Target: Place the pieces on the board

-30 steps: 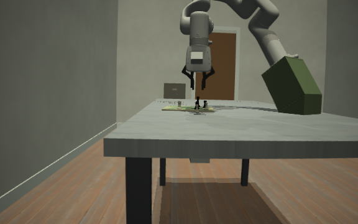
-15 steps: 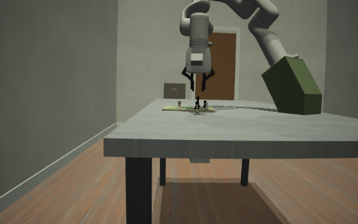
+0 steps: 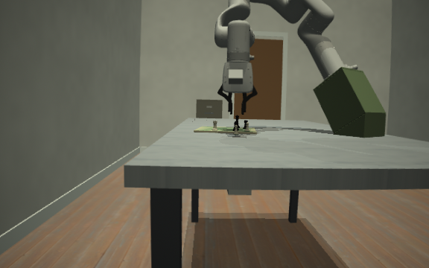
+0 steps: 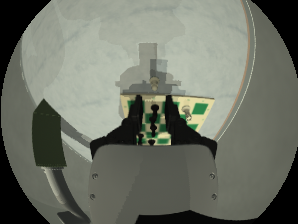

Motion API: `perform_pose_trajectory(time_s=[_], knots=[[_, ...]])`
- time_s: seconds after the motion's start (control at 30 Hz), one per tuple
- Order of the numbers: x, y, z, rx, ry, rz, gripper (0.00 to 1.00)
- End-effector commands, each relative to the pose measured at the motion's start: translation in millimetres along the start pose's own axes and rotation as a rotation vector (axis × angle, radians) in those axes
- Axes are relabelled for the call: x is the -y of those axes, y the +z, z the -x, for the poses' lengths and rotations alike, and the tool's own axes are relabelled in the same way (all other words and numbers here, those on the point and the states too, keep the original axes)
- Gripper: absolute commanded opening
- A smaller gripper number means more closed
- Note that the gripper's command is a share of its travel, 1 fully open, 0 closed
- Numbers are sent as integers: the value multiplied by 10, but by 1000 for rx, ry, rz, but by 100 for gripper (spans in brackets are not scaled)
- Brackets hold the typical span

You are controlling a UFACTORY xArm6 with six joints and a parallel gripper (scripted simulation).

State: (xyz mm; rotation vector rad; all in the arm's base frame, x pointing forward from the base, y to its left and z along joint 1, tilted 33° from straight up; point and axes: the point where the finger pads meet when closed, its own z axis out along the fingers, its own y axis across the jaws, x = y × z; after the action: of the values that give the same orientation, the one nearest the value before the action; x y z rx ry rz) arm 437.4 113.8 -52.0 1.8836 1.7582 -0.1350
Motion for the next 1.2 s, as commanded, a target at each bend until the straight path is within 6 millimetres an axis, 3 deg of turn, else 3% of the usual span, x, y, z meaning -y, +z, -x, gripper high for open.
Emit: perform_pose_trajectory(time_s=[0.0,0.6,1.17], knots=[[-14,70,-8,-2,1,3,34],[-15,260,-9,-2,1,3,34],[-15,284,-9,-2,1,3,34]])
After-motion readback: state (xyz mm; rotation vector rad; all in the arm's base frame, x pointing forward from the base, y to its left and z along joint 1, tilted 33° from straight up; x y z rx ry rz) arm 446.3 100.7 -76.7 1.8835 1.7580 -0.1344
